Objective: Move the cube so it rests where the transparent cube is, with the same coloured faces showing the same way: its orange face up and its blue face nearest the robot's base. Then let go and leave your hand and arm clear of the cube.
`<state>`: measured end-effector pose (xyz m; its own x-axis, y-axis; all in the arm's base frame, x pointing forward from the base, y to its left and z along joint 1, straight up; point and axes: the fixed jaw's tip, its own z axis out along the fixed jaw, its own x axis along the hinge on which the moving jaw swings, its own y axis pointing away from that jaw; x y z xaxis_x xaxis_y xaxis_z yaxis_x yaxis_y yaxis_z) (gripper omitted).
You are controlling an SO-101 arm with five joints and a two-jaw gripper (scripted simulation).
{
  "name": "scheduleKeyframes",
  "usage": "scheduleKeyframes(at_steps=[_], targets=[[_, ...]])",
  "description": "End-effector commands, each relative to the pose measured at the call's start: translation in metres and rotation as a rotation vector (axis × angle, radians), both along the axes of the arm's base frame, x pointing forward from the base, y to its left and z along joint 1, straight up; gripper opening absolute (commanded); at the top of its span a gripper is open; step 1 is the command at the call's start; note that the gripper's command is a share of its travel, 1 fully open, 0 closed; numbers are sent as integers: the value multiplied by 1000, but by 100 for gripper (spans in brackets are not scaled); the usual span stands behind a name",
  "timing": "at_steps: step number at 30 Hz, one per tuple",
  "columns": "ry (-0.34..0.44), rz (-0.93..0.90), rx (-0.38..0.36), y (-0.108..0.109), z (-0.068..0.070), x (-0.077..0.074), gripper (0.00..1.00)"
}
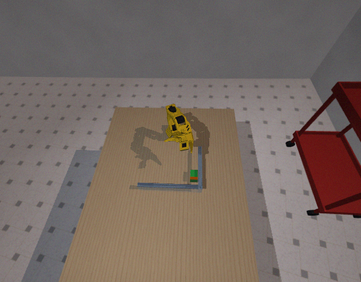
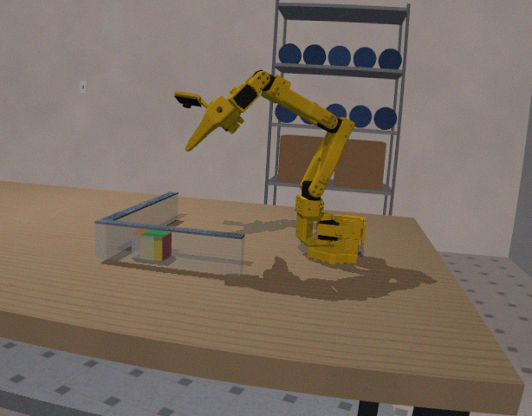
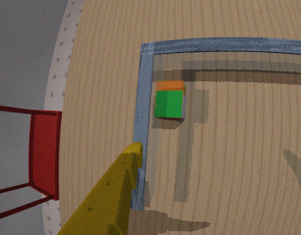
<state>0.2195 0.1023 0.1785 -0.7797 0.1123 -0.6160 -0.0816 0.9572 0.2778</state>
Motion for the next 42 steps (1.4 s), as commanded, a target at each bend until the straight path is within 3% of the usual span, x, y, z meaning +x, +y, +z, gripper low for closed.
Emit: scheduleKeyframes(at_steps=[1, 17, 18, 42], targets=[[-2, 0, 2, 0, 1, 0, 100], [-2, 0, 2, 0, 1, 0, 100], [34, 0, -14, 0, -8, -1, 100], [35, 13, -26, 0, -9, 0, 99]])
